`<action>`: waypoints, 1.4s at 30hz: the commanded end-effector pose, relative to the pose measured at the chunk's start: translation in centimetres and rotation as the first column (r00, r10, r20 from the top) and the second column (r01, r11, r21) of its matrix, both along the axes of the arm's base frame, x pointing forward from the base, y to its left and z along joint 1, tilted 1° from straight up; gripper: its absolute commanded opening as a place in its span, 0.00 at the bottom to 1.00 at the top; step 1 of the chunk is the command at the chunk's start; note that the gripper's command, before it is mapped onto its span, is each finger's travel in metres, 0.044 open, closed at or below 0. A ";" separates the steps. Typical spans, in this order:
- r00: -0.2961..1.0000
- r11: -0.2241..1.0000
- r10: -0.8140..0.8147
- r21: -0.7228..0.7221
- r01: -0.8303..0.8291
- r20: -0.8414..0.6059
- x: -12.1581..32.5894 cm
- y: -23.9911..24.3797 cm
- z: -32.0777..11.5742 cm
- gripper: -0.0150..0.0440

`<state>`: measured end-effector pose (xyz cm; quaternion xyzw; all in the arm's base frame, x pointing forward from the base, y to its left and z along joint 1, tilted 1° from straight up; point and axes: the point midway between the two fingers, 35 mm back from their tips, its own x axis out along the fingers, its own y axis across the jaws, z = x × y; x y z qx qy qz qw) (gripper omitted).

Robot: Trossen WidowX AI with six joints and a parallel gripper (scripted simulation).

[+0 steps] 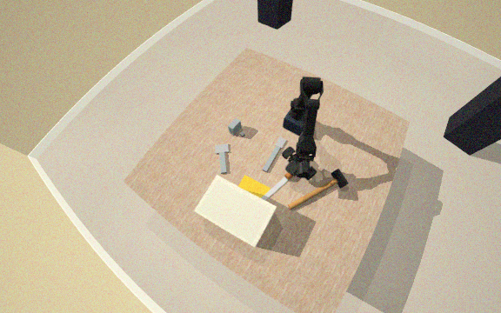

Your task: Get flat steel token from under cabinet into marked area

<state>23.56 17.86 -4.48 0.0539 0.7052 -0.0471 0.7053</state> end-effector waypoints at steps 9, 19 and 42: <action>1.000 1.000 0.002 0.002 -0.002 -0.001 1.9 -0.2 0.0 0.25; 1.000 1.000 0.003 0.002 -0.003 -0.001 3.2 -0.4 0.1 0.25; 1.000 1.000 0.003 0.001 -0.003 0.001 6.2 -0.7 0.2 0.25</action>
